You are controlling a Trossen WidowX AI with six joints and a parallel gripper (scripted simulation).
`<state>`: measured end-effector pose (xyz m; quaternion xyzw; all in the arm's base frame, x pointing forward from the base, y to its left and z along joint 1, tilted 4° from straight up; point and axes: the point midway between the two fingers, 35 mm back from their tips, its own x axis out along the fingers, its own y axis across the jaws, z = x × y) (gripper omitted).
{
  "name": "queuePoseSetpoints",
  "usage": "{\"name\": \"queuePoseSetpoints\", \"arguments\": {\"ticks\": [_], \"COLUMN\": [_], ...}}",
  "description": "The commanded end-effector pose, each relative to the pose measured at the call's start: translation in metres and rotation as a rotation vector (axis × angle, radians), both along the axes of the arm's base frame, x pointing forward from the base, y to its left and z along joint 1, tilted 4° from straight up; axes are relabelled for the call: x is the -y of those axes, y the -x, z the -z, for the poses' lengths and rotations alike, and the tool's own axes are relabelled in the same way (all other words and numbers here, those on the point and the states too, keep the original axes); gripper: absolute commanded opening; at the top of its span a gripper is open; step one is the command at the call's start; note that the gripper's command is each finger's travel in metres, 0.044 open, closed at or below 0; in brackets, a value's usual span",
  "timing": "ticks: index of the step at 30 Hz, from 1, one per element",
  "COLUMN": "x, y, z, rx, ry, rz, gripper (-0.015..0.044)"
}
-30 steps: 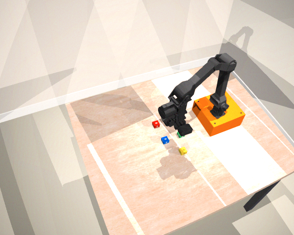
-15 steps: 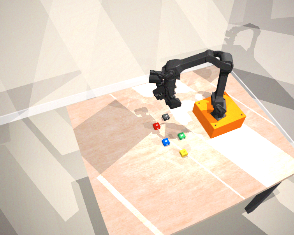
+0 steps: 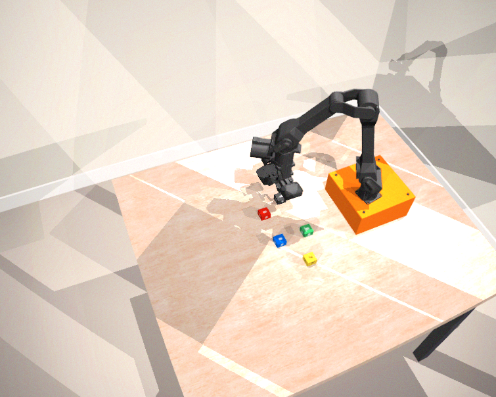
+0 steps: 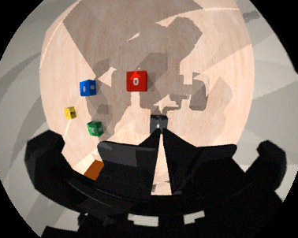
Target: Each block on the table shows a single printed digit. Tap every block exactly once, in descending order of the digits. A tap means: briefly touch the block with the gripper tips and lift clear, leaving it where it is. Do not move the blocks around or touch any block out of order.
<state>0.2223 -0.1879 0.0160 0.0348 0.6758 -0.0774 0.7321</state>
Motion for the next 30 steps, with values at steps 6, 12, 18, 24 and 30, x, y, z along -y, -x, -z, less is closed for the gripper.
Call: {"name": "queuePoseSetpoints", "arguments": {"ticks": [6,12,18,24,30], "x": [-0.001,0.0,0.0,0.001,-0.002], "y": [0.0,-0.001,-0.001,-0.002,0.001], "z": [0.017,0.026,0.032,0.026,0.001], "rx": [-0.005,-0.005,-0.005,0.0,-0.005], "ry": [-0.01,-0.01,-0.01,0.0,-0.01], "rz": [-0.004,-0.004,-0.004,0.0,-0.004], "gripper": [0.002,0.002,0.002,0.002,0.002]}}
